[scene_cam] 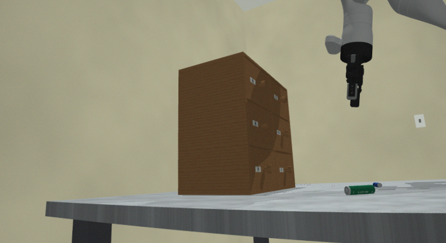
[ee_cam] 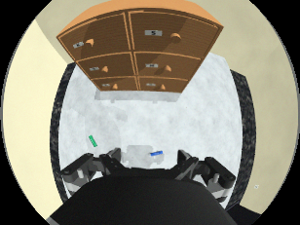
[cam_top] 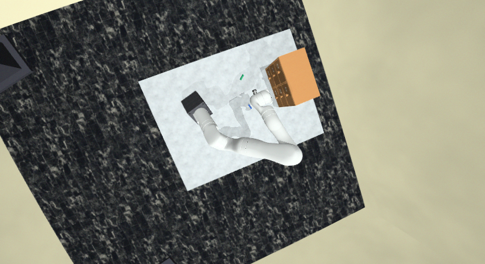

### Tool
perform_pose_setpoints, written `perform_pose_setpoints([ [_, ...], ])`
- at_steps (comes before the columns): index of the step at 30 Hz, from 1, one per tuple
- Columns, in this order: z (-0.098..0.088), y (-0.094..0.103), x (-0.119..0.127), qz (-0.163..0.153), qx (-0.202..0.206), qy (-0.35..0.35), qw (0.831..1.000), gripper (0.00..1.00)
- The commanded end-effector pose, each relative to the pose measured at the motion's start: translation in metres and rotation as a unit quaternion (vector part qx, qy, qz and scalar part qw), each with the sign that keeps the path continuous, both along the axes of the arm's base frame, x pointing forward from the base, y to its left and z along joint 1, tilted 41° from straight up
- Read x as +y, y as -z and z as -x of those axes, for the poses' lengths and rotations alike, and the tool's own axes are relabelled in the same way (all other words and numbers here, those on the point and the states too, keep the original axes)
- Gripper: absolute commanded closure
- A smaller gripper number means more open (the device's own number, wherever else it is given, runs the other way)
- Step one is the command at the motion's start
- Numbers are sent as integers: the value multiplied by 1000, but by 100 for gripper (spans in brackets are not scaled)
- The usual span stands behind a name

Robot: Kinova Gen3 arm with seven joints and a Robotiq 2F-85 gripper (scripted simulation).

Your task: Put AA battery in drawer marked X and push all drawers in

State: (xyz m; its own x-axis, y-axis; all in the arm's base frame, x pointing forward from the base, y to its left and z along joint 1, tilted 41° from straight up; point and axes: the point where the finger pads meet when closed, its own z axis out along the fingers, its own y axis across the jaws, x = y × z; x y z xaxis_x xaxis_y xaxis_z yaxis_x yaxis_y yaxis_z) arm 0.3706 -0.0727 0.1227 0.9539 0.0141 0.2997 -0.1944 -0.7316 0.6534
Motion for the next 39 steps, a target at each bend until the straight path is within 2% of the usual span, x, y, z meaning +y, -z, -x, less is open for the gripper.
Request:
perform_pose_setpoints([
  [1,-6,-10,6,-10,7,12,1000,0],
  [16,8,-21,19,-27,62,58,996,0],
  [39,9,-21,20,-29,66,61,996,0],
])
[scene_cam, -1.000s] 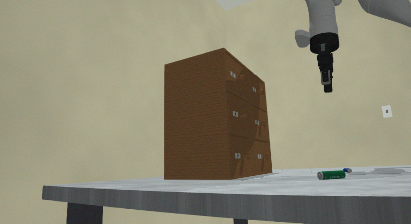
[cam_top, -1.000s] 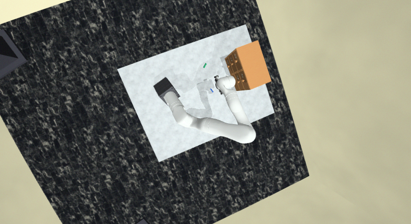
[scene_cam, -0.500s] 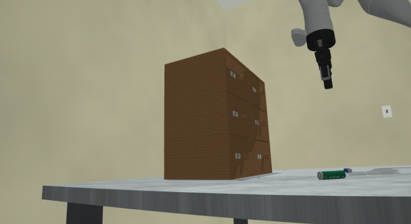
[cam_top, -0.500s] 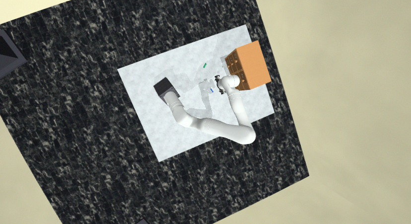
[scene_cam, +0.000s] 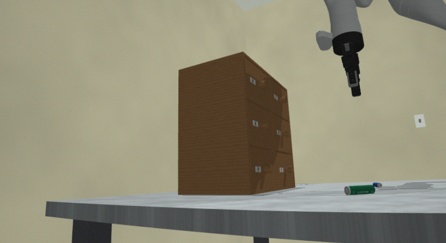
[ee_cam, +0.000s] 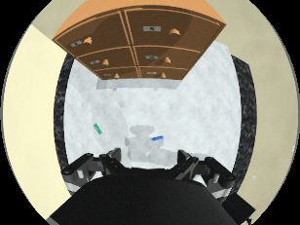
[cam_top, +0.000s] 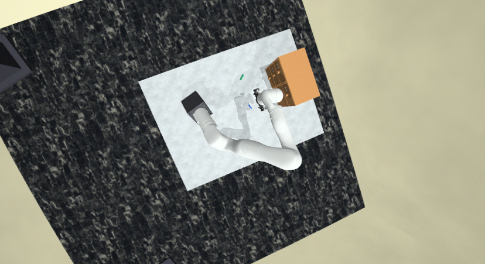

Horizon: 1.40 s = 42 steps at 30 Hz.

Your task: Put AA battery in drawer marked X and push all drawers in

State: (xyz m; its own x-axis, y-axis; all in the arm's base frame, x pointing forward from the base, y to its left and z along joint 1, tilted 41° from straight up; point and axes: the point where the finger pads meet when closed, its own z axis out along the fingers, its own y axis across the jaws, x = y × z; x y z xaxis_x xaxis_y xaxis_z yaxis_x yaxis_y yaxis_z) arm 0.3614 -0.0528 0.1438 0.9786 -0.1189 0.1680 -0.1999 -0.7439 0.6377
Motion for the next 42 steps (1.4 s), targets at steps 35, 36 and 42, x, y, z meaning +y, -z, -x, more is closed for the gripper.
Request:
perform_pose_setpoints([
  [35,-7,20,25,0,-1,-1,1000,0],
  [36,-8,26,31,0,-1,-1,1000,0],
  [42,-20,63,74,0,-1,-1,1000,0],
])
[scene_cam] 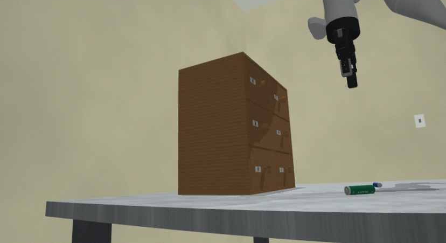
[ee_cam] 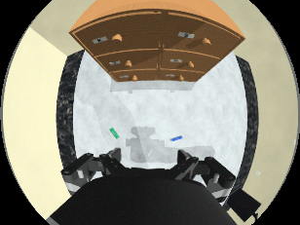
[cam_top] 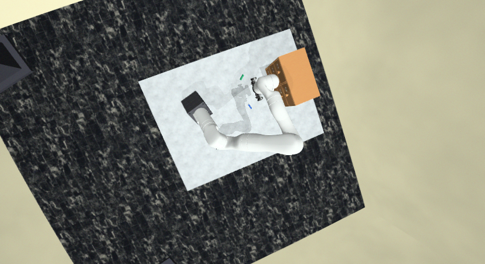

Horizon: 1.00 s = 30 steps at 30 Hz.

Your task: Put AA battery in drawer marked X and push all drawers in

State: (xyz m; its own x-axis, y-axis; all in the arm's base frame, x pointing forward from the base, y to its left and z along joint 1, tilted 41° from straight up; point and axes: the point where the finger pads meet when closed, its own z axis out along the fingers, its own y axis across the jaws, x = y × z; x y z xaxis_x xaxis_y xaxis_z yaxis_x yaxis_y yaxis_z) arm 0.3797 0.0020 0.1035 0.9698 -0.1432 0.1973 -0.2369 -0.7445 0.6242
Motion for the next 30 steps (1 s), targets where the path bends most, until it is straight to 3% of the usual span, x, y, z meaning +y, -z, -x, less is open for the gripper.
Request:
perform_pose_setpoints([
  [1,-4,29,27,4,15,-12,1000,0],
  [6,-12,54,56,4,15,-12,1000,0],
  [11,-14,61,64,4,15,-12,1000,0],
  [30,-16,64,65,6,9,-17,1000,0],
])
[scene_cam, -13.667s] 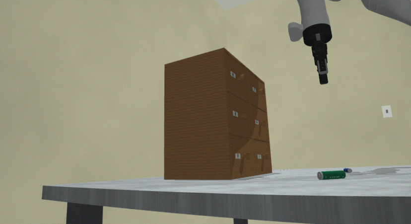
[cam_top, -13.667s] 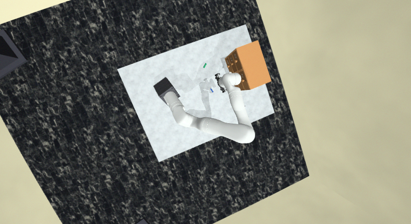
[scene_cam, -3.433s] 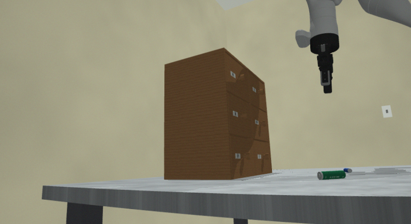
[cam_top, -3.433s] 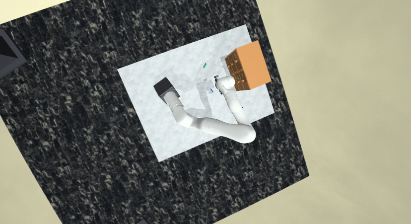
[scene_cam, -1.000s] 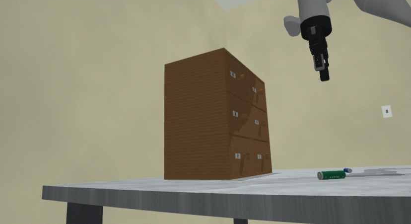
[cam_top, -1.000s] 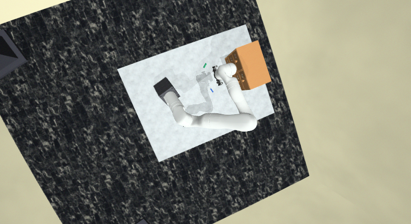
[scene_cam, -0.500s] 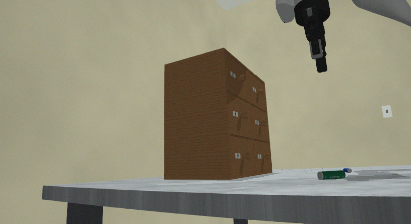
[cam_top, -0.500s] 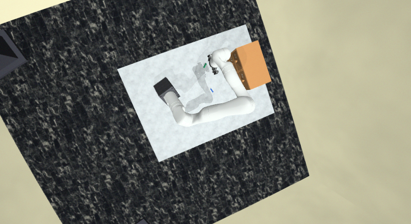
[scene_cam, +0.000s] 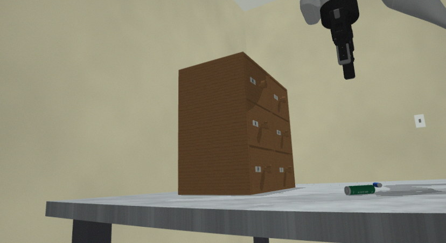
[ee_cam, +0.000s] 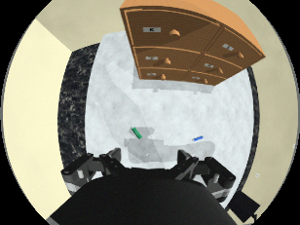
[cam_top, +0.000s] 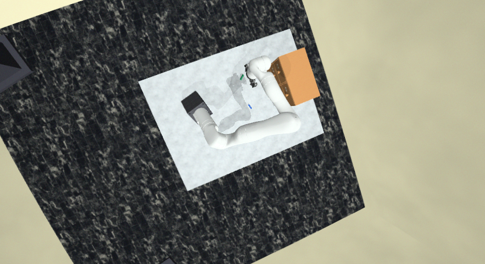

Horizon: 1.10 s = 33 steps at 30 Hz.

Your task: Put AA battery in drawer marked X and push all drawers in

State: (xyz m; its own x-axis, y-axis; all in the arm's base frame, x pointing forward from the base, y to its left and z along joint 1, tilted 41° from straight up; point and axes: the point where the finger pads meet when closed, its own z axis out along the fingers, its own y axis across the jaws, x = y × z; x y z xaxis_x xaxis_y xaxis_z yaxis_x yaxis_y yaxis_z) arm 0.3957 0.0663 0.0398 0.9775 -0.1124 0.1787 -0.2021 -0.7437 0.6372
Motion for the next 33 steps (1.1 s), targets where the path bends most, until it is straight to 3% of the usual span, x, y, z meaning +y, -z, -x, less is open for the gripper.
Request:
perform_pose_setpoints([
  [1,0,0,0,1,-2,-3,1000,0],
  [13,-6,5,-5,7,-25,-23,999,0],
  [33,-26,19,-23,27,-101,-88,991,0],
])
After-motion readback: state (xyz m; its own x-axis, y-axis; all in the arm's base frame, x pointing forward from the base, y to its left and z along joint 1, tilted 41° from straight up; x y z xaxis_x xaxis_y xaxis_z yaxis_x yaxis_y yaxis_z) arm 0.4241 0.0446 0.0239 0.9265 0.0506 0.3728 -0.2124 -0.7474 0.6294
